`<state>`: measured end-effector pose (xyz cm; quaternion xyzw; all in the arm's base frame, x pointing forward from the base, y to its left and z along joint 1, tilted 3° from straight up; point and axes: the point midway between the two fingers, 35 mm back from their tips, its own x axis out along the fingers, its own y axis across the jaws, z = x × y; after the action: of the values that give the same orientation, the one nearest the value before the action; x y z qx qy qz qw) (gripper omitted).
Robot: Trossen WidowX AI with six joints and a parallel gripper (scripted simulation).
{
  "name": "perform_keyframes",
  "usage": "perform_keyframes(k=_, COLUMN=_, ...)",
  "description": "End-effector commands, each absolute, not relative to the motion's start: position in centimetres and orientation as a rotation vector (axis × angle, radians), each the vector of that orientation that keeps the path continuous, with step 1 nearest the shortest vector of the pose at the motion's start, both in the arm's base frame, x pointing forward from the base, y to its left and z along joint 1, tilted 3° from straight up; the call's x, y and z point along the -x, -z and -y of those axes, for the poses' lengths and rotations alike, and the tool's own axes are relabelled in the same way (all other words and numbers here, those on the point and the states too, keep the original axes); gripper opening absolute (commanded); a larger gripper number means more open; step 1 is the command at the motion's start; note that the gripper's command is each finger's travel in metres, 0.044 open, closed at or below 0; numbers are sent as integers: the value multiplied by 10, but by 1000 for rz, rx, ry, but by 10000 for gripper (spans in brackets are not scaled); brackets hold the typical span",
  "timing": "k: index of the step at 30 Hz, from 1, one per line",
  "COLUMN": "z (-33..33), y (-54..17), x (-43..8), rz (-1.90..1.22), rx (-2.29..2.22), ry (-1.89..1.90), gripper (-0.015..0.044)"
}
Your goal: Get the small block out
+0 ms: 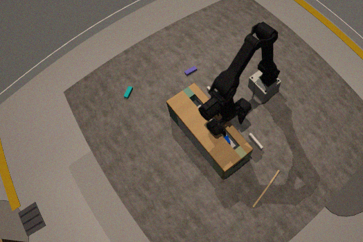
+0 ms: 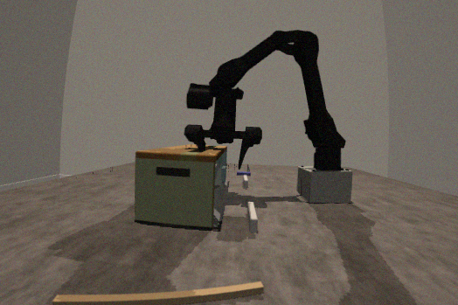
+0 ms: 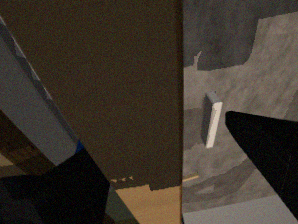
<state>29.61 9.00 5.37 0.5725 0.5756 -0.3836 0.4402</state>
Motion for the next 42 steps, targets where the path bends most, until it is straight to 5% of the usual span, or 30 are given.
perform_keyframes(k=1, z=-84, y=-54, x=-297, rz=-1424, rx=-1425, ry=956, gripper=400)
perform_keyframes(k=42, z=-117, y=-53, x=-295, rz=-1427, rx=-1427, ry=954, gripper=400)
